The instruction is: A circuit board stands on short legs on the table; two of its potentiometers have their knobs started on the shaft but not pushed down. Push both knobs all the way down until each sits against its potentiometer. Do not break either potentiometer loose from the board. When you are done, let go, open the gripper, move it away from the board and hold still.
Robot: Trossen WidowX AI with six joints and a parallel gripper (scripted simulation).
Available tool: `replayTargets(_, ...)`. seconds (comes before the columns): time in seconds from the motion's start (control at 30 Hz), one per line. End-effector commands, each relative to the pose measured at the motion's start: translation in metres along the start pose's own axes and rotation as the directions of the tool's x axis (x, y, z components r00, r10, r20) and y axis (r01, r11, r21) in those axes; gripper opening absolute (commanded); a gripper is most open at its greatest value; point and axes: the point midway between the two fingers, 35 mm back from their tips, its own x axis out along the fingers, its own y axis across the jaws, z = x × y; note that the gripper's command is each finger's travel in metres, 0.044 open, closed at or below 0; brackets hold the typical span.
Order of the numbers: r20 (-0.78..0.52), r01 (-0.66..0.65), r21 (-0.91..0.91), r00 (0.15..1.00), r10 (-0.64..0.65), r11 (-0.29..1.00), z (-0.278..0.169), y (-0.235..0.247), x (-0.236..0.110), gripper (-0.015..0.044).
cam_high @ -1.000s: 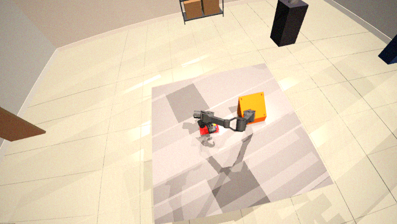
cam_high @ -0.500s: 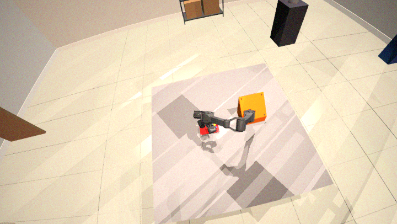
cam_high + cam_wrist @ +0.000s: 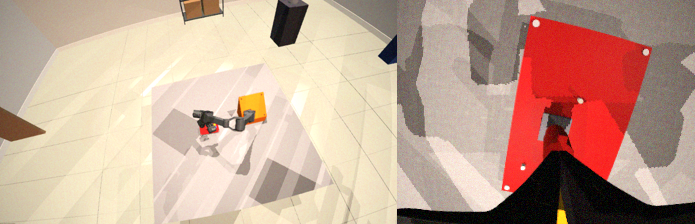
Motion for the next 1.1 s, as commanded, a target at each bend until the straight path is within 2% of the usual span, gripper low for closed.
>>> replayTargets(0.0,0.001,0.000,-0.003,1.000,0.000,1.000,0.001,0.000,-0.007,0.0000)
replayTargets(0.17,0.001,0.000,-0.003,1.000,0.000,1.000,0.001,0.000,-0.014,0.0000)
replayTargets(0.47,-0.002,-0.004,0.003,1.000,0.004,1.000,-0.003,0.000,-0.009,0.0236)
replayTargets(0.73,-0.015,0.013,0.019,1.000,-0.013,1.000,-0.108,0.002,-0.032,0.0440)
replayTargets(0.83,-0.007,0.002,0.005,1.000,-0.002,1.000,-0.137,0.009,-0.032,0.0440)
replayTargets(1.07,-0.006,0.001,0.004,1.000,-0.001,1.000,-0.139,0.010,-0.032,0.0440)
